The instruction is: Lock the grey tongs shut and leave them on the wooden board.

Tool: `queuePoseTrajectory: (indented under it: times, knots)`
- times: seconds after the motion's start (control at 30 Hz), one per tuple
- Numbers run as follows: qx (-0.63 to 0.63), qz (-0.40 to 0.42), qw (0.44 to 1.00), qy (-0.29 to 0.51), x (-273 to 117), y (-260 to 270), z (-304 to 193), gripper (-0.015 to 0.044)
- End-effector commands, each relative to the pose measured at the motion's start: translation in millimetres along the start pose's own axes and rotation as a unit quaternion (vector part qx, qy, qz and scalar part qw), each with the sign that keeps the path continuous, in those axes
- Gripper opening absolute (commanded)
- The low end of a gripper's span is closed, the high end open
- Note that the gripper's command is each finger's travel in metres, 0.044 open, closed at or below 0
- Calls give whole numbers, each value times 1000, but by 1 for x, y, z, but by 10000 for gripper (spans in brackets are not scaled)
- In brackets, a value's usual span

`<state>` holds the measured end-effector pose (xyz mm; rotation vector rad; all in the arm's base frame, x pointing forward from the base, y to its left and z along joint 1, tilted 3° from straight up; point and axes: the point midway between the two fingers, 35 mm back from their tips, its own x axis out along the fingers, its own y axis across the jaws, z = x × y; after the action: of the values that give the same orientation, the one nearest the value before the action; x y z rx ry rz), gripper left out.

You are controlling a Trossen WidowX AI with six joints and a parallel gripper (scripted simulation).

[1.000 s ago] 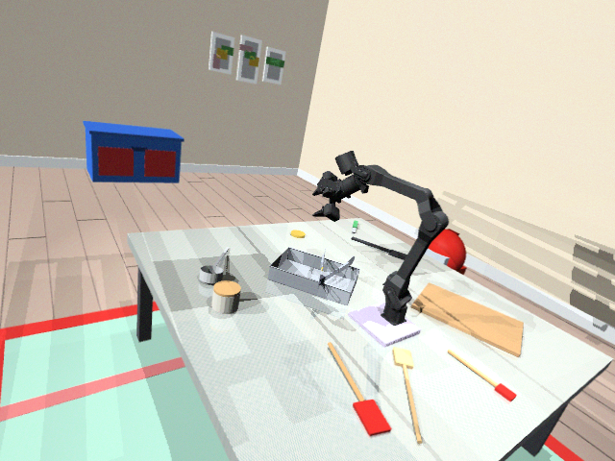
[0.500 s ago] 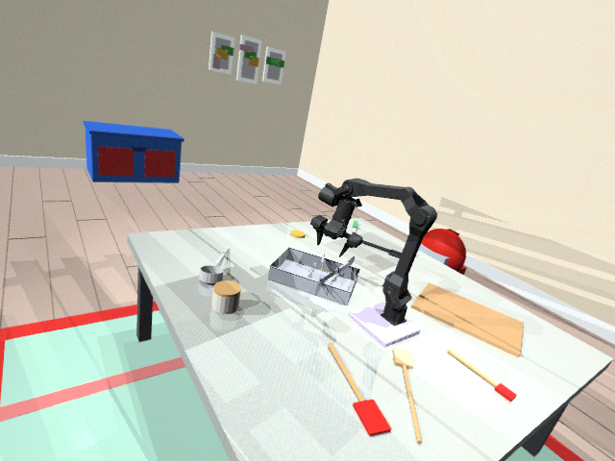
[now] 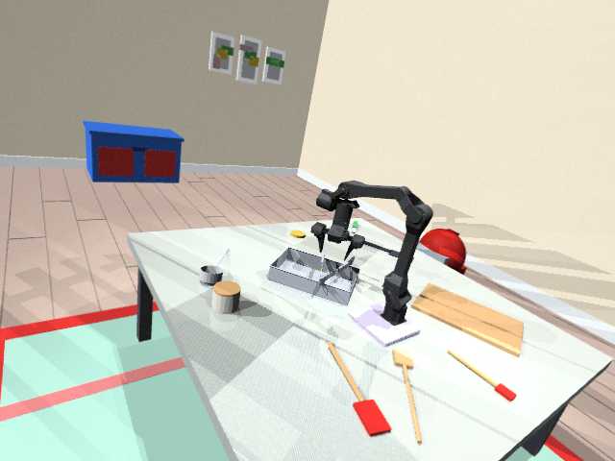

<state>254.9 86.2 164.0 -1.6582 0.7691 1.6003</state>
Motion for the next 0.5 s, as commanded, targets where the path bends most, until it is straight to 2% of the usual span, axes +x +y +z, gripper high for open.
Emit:
queuePoseTrajectory:
  times: [0.0,0.47]
  knots:
    - [-2,4,1000,2,1,-2,-5,440]
    - [-2,4,1000,2,17,-4,-6,440]
